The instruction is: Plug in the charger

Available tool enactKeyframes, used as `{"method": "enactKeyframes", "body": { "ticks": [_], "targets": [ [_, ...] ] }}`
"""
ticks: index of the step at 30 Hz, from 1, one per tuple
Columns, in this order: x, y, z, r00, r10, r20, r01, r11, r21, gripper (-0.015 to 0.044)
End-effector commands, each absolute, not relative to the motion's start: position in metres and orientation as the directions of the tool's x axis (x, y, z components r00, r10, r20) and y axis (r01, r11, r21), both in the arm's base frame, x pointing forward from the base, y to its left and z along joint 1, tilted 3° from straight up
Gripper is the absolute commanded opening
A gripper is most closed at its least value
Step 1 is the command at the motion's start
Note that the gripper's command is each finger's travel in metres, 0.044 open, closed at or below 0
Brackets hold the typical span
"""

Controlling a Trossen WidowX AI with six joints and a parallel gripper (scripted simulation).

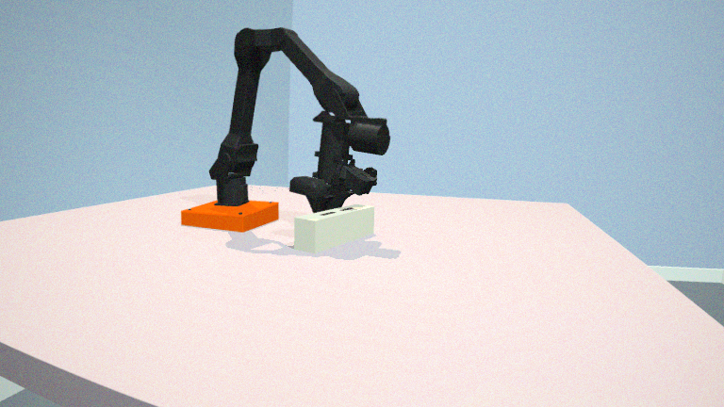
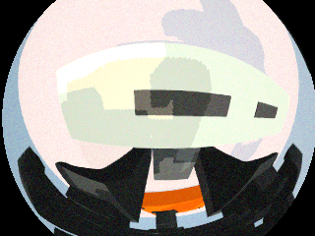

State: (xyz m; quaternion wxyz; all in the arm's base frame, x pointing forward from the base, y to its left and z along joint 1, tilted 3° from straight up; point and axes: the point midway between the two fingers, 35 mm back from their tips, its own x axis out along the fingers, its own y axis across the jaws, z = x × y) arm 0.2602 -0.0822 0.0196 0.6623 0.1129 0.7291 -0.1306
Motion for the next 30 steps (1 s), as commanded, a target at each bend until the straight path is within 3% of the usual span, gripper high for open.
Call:
{"method": "enactKeyframes", "body": {
  "ticks": [1, 8, 30],
  "targets": [
    [0.2607, -0.0823, 0.0196, -0.095, -0.009, -0.995, 0.338, 0.940, -0.041, 0.0263],
    [0.2605, -0.0823, 0.0196, -0.095, -0.009, -0.995, 0.338, 0.940, -0.041, 0.0440],
    [0.2547, -0.0801, 0.0195, -0.080, -0.016, -0.997, 0.337, 0.940, -0.042, 0.0440]
  ]
}}
